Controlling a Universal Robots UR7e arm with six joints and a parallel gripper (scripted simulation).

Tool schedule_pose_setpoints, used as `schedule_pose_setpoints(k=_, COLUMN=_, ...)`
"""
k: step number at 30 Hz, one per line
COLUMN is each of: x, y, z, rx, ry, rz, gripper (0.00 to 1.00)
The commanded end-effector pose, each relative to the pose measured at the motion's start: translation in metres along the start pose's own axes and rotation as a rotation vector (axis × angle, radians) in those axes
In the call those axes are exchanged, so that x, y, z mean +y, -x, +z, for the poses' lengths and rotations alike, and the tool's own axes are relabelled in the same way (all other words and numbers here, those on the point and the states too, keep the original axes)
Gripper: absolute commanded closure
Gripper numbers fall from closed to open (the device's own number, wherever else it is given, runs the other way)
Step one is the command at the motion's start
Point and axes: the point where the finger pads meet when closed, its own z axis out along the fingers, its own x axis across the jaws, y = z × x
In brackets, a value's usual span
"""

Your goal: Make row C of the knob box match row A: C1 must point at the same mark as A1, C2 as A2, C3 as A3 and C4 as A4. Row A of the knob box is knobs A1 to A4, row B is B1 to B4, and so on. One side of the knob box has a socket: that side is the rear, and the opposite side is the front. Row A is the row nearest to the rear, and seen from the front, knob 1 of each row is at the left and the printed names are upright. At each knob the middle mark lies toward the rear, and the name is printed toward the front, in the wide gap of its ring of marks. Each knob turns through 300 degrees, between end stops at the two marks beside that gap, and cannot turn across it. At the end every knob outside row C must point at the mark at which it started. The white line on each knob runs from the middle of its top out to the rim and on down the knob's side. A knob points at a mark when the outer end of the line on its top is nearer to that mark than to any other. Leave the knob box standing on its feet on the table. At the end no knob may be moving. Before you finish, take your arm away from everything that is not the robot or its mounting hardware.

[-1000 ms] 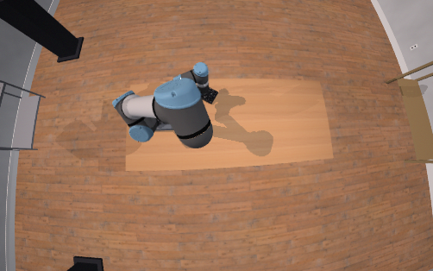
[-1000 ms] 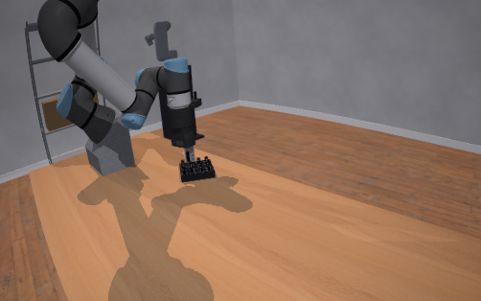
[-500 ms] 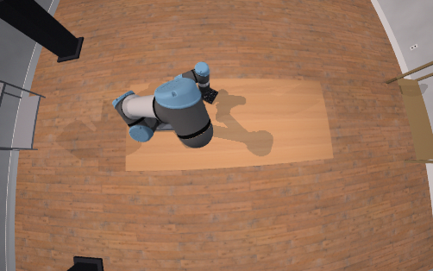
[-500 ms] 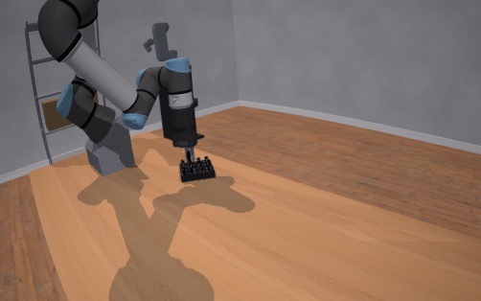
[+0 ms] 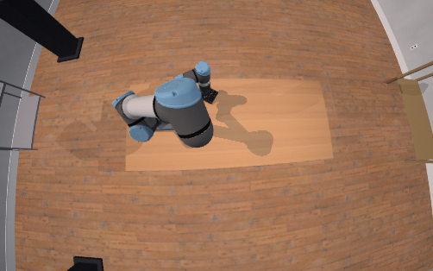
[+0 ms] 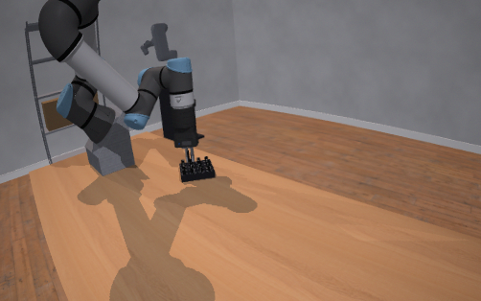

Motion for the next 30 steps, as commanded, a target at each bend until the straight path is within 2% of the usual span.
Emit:
schedule_pose_setpoints(k=1, x=0.0001, y=-0.0012, z=0.0003, rx=0.004, ry=0.000, rz=-0.085, gripper=0.70)
schedule_pose_setpoints(k=30, x=-0.0002, y=-0.0001, z=0.0004, rx=0.002, ry=0.000, rz=-0.169, gripper=0.70)
